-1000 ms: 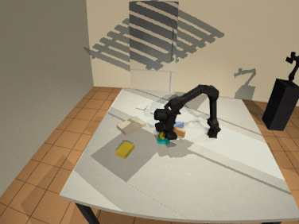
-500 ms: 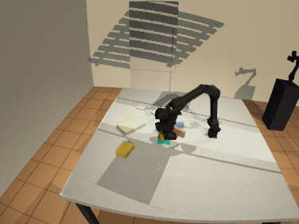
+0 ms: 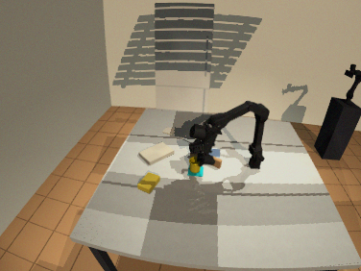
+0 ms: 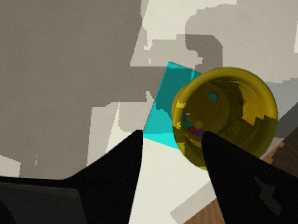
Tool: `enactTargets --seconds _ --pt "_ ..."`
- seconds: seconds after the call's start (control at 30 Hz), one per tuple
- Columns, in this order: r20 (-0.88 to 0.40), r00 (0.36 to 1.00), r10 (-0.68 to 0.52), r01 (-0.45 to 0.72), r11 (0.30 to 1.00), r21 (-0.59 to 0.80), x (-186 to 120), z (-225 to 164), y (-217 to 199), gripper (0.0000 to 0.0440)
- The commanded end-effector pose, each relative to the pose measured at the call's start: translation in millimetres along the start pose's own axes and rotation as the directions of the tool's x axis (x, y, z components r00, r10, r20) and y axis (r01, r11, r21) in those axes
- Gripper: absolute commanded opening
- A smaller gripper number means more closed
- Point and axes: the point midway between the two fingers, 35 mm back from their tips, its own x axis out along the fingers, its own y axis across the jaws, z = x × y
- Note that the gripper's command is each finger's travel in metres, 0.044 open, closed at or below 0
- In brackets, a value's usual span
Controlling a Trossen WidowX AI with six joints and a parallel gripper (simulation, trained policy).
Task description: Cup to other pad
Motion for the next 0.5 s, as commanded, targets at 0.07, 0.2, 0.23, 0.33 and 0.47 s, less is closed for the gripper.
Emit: enactTargets --seconds 0.07,0.2,0.23,0.33,0.47 --pt "0.034 0.999 0.016 -0.017 1.0 0.023 -16.0 2.2 0.0 0.0204" --pt "0.06 0.998 0.018 -0.02 0.999 0.038 -27.8 4.9 -1.9 0.0279" --pt "0.065 0.998 0.018 -0.021 0.999 0.043 -30.7 5.6 -2.6 0.0303" --pt "0.086 0.996 0.017 -0.022 0.998 0.058 -40.3 9.1 -5.5 0.0376" --pt "0.112 0.994 0.016 -0.024 0.997 0.077 -52.6 14.6 -9.7 0.044"
